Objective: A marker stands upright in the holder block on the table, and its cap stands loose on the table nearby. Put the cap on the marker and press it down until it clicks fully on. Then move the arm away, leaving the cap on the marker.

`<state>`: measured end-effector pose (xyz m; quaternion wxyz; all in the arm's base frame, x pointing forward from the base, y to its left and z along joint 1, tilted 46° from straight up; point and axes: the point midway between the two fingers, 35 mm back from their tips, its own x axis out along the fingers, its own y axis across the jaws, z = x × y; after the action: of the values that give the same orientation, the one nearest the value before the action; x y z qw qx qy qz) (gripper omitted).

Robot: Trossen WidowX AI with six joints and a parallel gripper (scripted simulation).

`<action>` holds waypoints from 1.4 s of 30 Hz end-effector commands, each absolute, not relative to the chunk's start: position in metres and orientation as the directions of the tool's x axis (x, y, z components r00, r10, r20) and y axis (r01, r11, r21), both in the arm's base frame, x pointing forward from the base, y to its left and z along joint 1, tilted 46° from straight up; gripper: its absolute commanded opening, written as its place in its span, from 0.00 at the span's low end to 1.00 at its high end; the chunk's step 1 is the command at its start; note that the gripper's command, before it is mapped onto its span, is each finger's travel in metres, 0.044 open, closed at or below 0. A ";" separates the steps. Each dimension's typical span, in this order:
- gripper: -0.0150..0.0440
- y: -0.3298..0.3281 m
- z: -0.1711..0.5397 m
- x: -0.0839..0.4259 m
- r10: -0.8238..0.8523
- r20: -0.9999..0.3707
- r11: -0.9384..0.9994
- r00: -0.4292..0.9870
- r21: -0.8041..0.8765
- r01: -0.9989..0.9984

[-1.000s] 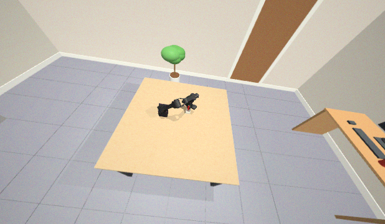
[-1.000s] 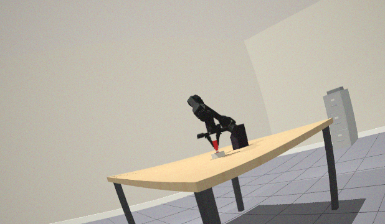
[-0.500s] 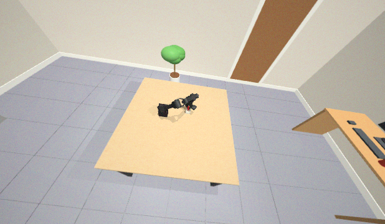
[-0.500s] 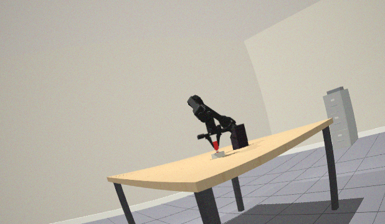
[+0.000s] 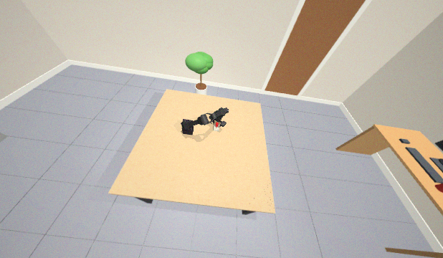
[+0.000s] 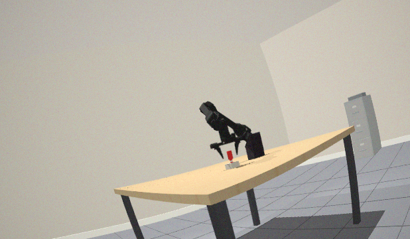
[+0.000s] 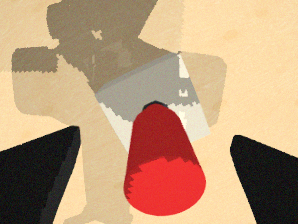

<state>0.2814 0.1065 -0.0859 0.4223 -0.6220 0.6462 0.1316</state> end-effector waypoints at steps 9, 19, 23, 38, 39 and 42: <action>1.00 0.159 -0.033 0.271 -0.691 -0.711 0.193 0.129 -0.353 -0.915; 0.69 0.156 -0.036 0.271 -0.692 -0.710 0.516 0.131 -0.613 -0.599; 0.51 0.154 -0.039 0.272 -0.692 -0.710 0.668 0.133 -0.699 -0.256; 0.25 0.153 -0.040 0.272 -0.692 -0.709 0.699 0.133 -0.705 -0.120; 0.25 0.153 -0.040 0.272 -0.692 -0.709 0.699 0.133 -0.705 -0.120; 0.25 0.153 -0.040 0.272 -0.692 -0.709 0.699 0.133 -0.705 -0.120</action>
<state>0.2711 0.1532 -0.0396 0.6752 -0.3300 0.6269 -0.2057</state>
